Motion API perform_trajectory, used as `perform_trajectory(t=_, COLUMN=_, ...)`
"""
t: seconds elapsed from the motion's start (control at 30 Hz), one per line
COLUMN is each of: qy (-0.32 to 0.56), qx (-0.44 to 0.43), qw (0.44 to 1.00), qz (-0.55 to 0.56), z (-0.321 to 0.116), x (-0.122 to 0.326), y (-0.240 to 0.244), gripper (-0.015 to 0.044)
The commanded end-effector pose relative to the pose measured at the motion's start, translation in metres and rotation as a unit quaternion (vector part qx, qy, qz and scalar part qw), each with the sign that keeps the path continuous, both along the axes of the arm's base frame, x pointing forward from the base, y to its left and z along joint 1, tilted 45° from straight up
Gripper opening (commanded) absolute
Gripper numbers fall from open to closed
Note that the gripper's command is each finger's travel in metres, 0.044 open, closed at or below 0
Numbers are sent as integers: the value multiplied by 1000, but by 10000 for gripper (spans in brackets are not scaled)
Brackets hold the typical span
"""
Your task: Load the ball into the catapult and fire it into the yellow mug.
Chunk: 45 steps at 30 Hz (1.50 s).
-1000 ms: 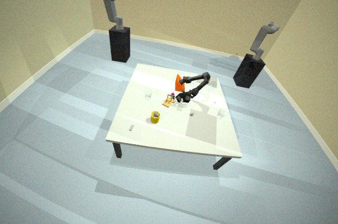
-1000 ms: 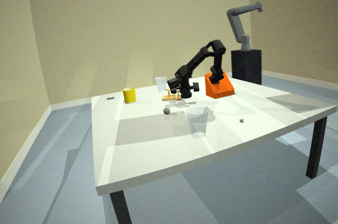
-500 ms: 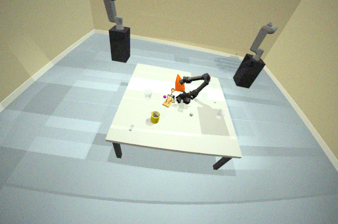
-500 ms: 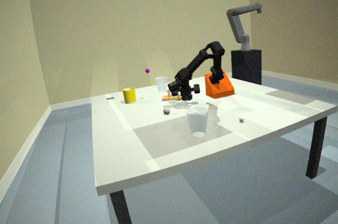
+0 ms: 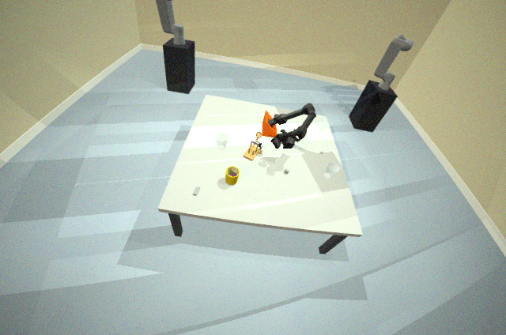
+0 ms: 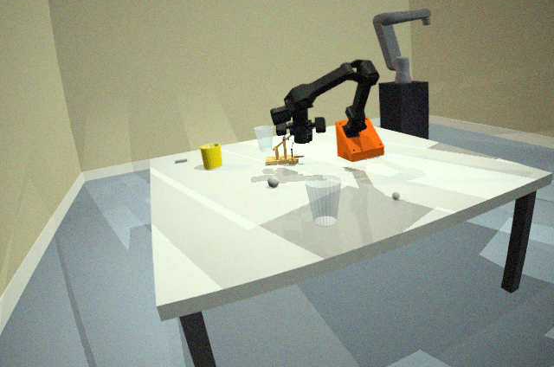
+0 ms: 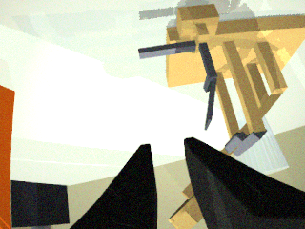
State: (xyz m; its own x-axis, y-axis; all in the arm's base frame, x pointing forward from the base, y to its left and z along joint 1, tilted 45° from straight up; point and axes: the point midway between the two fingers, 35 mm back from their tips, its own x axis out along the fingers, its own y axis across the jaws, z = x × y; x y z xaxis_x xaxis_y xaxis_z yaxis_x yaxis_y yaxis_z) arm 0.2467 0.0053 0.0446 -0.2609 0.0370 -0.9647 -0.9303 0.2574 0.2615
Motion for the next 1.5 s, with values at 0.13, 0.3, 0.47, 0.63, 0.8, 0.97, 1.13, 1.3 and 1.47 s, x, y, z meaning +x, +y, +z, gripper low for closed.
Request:
perform_trajectory(t=0.13, qy=-23, qx=16, qw=995, qz=-99, z=-7, x=31, y=-9, gripper=263)
perform_trajectory(t=0.3, qy=-34, qx=21, qw=984, qz=-175, z=-12, x=49, y=-22, gripper=394)
perform_trajectory(t=0.47, qy=-41, qx=27, qw=969, qz=-241, z=-16, x=65, y=-34, gripper=440)
perform_trajectory(t=0.63, qy=-55, qx=43, qw=952, qz=-299, z=-20, x=84, y=-46, gripper=440)
perform_trajectory(t=0.8, qy=-71, qx=64, qw=926, qz=-366, z=-25, x=107, y=-62, gripper=440)
perform_trajectory(t=0.97, qy=-86, qx=91, qw=890, qz=-438, z=-29, x=133, y=-81, gripper=440)
perform_trajectory(t=1.13, qy=-98, qx=119, qw=849, qz=-505, z=-33, x=157, y=-103, gripper=440)
perform_trajectory(t=1.3, qy=-108, qx=150, qw=802, qz=-568, z=-37, x=179, y=-128, gripper=440)
perform_trajectory(t=1.47, qy=-115, qx=182, qw=752, qz=-623, z=-40, x=198, y=-156, gripper=440)
